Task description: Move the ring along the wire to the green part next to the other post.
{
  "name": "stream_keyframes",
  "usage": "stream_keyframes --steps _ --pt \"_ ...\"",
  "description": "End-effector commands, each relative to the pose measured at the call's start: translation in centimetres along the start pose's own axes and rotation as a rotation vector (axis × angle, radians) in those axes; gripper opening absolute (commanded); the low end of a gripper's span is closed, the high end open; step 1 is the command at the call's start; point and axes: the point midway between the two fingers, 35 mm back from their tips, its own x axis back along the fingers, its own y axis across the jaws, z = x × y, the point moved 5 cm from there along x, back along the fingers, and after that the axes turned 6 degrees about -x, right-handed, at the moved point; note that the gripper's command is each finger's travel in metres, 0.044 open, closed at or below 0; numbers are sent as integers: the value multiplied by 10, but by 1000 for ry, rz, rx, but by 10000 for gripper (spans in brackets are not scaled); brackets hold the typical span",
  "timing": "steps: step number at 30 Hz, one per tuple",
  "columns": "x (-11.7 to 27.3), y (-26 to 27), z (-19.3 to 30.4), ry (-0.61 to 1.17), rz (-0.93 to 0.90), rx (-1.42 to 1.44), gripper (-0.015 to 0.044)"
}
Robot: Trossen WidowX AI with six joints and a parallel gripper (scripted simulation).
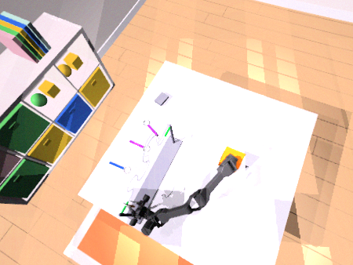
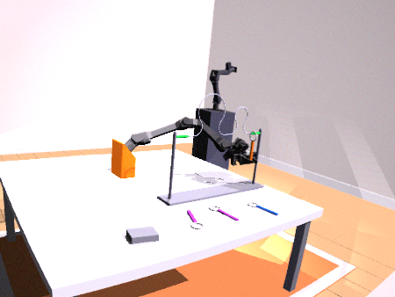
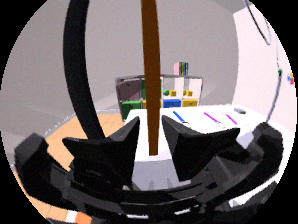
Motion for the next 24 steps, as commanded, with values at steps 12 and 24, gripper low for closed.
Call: stream_keyframes --steps 12,24 --pt "0 0 0 0 0 0 -150" --pt "0 0 -15 0 -2 7 -150"
